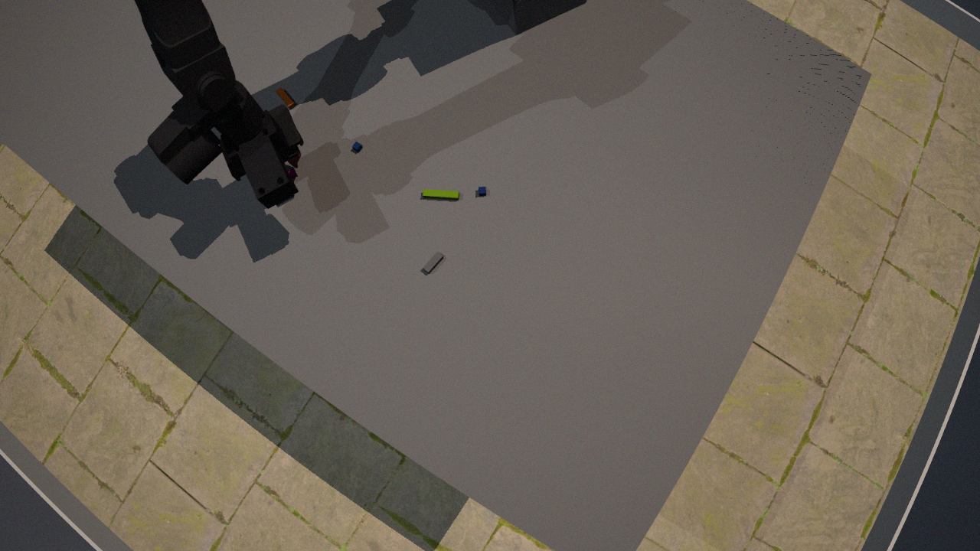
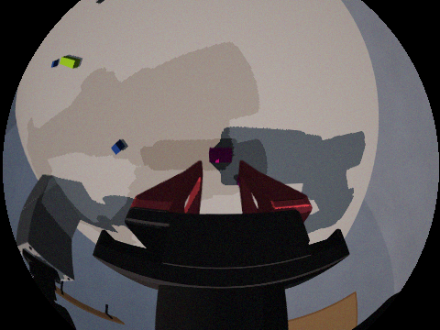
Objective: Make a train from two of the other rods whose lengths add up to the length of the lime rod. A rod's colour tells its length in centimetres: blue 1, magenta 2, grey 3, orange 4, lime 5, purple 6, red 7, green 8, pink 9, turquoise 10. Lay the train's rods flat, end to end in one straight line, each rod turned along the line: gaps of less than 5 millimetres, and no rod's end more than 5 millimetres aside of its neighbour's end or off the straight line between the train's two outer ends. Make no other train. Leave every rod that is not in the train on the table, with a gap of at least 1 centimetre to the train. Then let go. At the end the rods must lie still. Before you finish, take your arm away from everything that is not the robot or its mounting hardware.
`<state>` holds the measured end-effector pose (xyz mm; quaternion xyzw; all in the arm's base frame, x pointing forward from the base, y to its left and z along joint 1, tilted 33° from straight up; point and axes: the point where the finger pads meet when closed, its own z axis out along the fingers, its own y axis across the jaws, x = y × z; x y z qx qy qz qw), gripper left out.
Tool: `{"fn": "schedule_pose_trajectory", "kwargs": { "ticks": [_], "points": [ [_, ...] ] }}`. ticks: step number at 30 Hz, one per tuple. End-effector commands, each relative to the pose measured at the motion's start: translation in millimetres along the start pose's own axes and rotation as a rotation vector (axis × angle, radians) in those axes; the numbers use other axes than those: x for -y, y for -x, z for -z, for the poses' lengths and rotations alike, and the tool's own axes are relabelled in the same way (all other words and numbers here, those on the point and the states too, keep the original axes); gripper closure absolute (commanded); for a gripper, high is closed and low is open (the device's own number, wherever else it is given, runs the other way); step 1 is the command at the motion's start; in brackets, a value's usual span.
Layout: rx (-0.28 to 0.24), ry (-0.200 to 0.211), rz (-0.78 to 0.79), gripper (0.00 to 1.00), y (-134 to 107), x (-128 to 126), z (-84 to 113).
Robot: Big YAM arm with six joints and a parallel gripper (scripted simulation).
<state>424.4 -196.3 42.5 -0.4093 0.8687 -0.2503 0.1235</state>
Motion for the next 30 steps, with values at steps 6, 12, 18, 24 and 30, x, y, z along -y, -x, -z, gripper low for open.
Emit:
{"fn": "schedule_pose_trajectory", "kwargs": {
  "ticks": [6,12,18,24,30],
  "points": [
    [0.010,-0.032,-0.003,0.67,-1,13,6.4],
    [0.010,-0.032,-0.003,0.67,-1,13,6.4],
    [0.010,-0.032,-0.003,0.67,-1,13,6.4],
    [0.004,-0.016,-0.001,0.67,-2,9,-3.3],
    [0.006,-0.021,-0.002,0.67,-1,12,-5.6]
  ]
}}
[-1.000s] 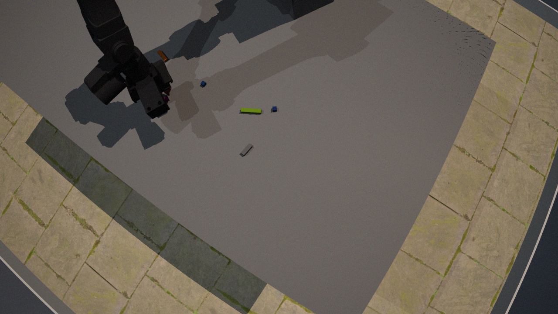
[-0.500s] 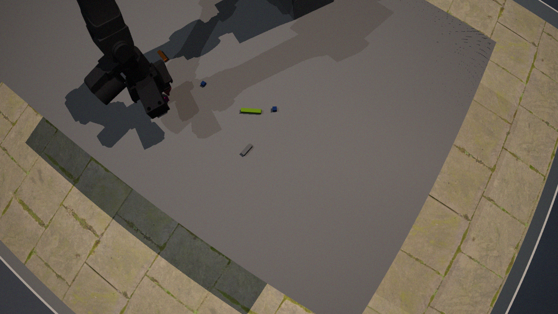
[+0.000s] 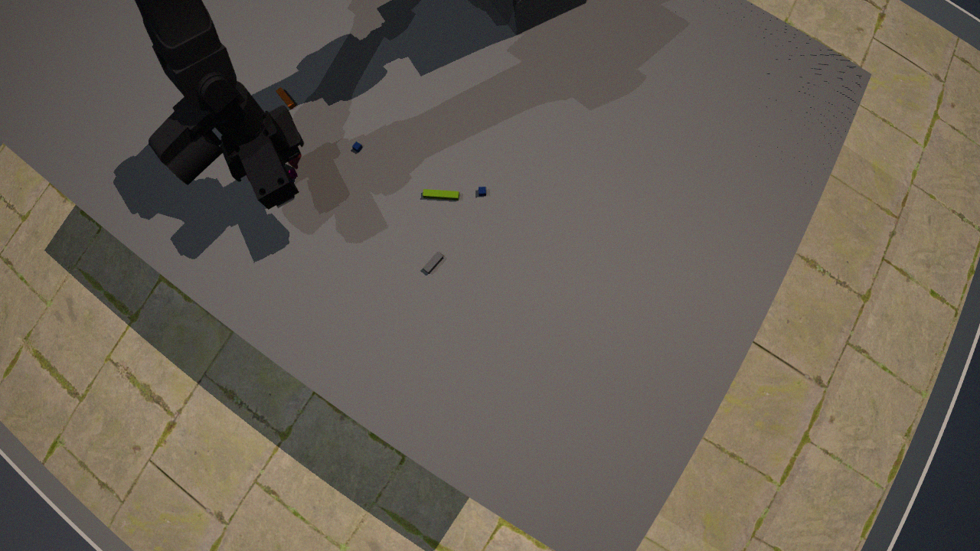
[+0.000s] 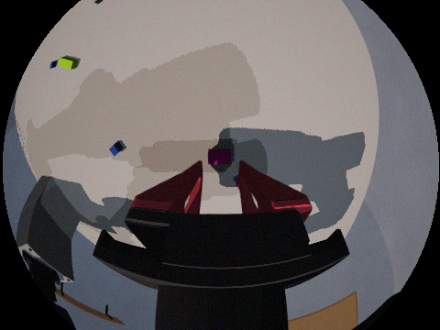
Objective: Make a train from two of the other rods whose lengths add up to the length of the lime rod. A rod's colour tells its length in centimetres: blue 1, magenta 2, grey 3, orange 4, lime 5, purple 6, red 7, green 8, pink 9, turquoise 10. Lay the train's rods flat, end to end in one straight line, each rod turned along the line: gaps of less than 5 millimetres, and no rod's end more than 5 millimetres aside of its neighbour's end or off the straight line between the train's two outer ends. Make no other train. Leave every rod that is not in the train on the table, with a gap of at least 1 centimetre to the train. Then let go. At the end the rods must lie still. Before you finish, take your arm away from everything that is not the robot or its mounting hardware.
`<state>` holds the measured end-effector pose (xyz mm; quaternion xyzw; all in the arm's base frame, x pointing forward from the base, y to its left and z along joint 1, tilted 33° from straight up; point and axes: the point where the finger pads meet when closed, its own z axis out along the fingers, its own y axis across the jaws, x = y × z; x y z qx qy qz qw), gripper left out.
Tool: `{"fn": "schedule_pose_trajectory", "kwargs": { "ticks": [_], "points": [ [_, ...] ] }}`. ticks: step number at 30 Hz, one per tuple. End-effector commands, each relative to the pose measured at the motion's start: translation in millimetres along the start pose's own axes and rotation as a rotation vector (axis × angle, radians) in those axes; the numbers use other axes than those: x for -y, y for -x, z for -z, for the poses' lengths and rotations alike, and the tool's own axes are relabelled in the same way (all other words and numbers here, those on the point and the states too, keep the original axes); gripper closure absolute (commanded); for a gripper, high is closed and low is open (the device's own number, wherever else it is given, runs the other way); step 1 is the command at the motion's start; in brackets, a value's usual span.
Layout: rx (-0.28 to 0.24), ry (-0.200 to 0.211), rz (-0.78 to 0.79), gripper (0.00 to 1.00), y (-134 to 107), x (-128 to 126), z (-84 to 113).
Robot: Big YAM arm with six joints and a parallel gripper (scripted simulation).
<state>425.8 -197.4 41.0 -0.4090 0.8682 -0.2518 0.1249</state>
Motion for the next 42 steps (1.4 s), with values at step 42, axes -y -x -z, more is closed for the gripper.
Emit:
{"fn": "schedule_pose_trajectory", "kwargs": {
  "ticks": [42],
  "points": [
    [0.004,-0.013,0.000,0.67,-1,9,-15.7]
  ]
}}
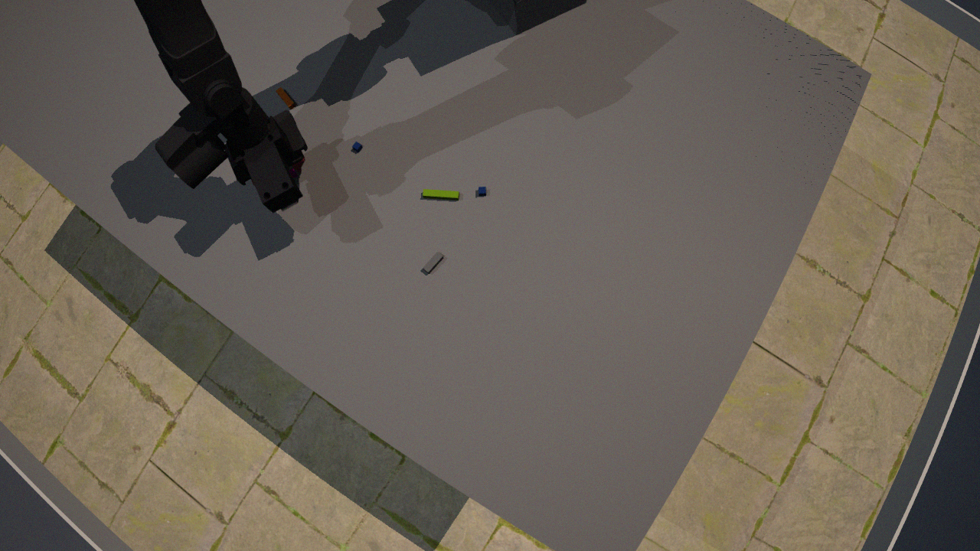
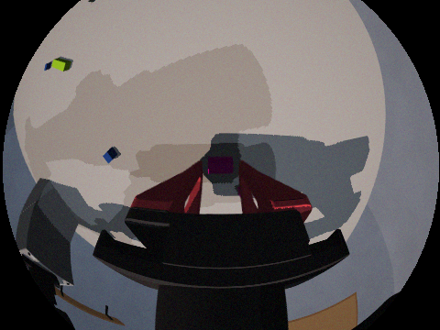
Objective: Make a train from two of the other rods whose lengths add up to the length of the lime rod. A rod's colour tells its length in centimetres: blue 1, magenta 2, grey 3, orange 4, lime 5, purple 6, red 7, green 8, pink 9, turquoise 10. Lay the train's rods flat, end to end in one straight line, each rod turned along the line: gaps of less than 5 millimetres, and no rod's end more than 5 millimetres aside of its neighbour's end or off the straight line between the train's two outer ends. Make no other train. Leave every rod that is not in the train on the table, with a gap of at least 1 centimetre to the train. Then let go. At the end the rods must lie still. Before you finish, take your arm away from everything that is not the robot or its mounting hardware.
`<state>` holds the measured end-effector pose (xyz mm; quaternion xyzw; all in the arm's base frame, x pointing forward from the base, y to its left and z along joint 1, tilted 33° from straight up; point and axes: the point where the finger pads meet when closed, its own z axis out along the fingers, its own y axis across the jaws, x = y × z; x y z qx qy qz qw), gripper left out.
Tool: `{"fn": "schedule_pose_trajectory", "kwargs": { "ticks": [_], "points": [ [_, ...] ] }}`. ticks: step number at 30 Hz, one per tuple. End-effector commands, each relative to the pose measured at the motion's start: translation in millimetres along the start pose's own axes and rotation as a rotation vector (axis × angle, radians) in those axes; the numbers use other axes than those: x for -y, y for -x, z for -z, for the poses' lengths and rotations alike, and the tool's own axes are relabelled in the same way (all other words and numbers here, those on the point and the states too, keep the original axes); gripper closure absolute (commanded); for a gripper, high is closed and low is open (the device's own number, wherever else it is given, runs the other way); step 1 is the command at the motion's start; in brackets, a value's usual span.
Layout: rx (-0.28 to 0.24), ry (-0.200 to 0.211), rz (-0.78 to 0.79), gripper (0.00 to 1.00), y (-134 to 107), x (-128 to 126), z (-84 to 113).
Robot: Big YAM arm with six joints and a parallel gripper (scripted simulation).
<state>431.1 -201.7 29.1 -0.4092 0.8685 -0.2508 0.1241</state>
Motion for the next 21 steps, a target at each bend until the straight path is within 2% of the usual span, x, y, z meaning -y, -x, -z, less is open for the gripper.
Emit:
{"fn": "schedule_pose_trajectory", "kwargs": {
  "ticks": [1,13,14,21],
  "points": [
    [0.004,-0.015,0.000,0.67,-0.9,9.7,-2.0],
    [0.004,-0.015,0.000,0.67,-0.9,9.7,-2.0],
    [0.004,-0.015,0.000,0.86,-0.9,9.7,-2.0],
    [0.004,-0.015,-0.001,0.86,-0.9,9.7,-2.0]
  ]
}}
